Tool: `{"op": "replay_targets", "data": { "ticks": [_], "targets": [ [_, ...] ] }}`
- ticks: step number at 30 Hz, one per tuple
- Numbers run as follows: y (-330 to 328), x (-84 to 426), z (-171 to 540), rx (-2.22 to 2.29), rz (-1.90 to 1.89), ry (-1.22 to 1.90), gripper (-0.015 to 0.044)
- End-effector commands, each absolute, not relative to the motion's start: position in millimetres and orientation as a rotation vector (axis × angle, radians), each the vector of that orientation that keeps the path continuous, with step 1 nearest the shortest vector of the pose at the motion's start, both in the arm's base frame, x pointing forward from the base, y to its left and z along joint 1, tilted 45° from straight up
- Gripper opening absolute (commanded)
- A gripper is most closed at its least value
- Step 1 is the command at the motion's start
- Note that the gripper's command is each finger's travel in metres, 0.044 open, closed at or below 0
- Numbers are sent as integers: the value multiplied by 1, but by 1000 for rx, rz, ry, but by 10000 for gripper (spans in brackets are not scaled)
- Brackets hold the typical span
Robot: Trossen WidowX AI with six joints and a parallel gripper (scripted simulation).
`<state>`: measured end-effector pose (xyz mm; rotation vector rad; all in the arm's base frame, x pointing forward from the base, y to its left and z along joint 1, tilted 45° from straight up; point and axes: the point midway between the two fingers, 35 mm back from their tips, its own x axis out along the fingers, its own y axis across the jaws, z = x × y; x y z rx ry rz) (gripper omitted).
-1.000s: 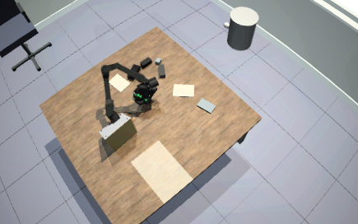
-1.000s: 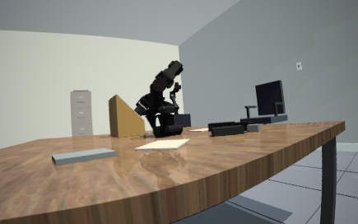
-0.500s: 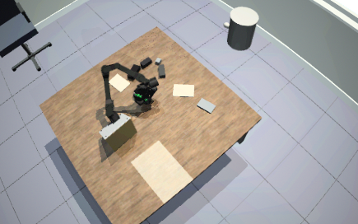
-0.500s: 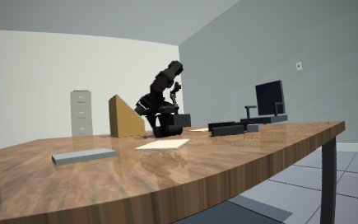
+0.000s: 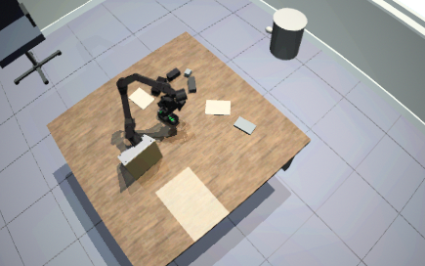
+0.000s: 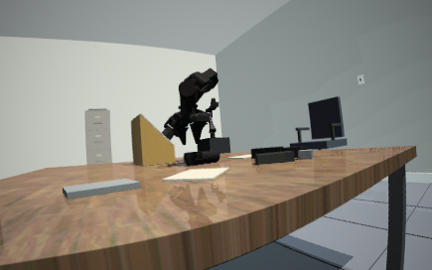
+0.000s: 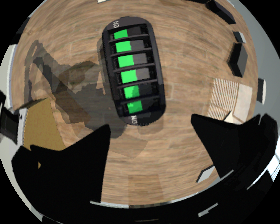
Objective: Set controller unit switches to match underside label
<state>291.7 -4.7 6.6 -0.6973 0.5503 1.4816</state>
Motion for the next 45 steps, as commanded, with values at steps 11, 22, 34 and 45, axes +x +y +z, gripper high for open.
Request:
{"op": "replay_targets", "data": {
  "ticks": [11, 22, 34, 45],
  "targets": [
    [13, 269, 18, -743, 1415, 497, 230],
    [44, 224, 22, -784, 1321, 401, 0],
    [47, 224, 20, -785, 1320, 400, 0],
    [61, 226, 4, -787, 1319, 404, 0]
  ]
}}
